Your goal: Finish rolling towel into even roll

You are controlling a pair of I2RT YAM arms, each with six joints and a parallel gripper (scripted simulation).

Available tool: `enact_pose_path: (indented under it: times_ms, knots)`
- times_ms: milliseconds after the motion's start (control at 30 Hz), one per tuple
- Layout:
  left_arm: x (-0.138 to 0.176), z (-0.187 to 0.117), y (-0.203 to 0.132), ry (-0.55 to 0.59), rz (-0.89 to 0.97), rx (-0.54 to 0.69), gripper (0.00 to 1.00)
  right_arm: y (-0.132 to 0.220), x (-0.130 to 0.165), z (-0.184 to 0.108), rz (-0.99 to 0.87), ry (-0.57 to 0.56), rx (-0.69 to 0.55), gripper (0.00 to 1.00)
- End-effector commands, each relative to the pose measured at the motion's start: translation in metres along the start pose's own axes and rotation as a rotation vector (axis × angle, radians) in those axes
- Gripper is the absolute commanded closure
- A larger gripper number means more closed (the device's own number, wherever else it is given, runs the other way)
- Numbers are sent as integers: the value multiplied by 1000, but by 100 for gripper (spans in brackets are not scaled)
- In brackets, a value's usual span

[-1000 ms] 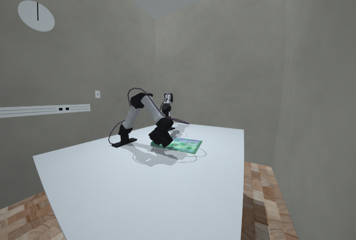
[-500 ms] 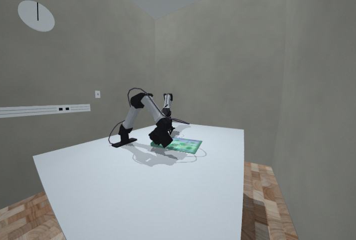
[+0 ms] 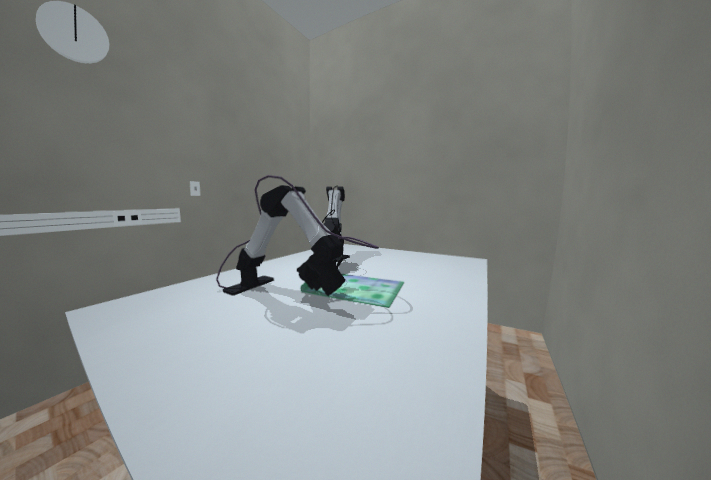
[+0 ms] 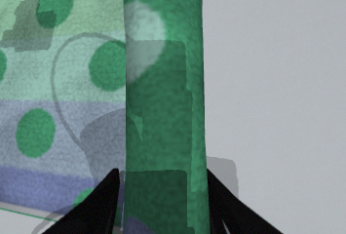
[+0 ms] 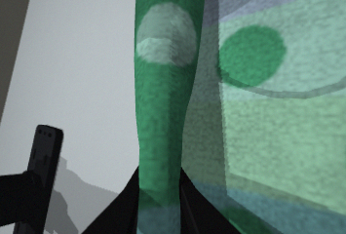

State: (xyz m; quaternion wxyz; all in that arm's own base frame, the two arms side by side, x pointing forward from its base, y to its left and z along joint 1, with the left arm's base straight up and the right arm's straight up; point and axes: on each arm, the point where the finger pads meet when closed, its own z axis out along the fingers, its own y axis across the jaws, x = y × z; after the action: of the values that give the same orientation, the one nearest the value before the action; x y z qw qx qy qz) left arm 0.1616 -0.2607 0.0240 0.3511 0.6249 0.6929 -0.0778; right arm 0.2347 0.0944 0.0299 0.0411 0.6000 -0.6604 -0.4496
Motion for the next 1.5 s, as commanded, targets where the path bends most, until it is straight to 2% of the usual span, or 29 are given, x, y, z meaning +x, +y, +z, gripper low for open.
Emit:
enact_pose_path:
  times_ms: [0,133,200,233,333,467,700,767,1033,1333,1467]
  knots:
    - [-8,1,5,-27,-1,-16,49,-3,5,6,12,21,-14,78]
    - [-8,1,5,-27,-1,-16,66,-3,5,6,12,21,-14,78]
    - [-8,1,5,-27,-1,-16,66,-3,5,6,12,21,-14,78]
    - [-8,1,5,-27,-1,-16,70,-3,5,6,12,21,-14,78]
    - [-8,1,5,-27,-1,-16,73,-3,5,6,12,21,-14,78]
    - [-8,1,5,-27,-1,-16,75,-3,5,6,12,21,-14,78]
    - [-8,1,5,-27,-1,-16,75,0,3,2,12,21,-14,49]
    - [-8,1,5,-27,-1,-16,75,0,3,2,12,21,-14,49]
    - [-8,1,5,-27,-1,-16,75,5,-1,-2,12,21,-14,15]
    - [-8,0,5,-27,-33,25,75,4,-1,-25,12,21,-14,15]
    - [-9,0,6,-27,-77,79,75,4,-2,-48,12,21,-14,15]
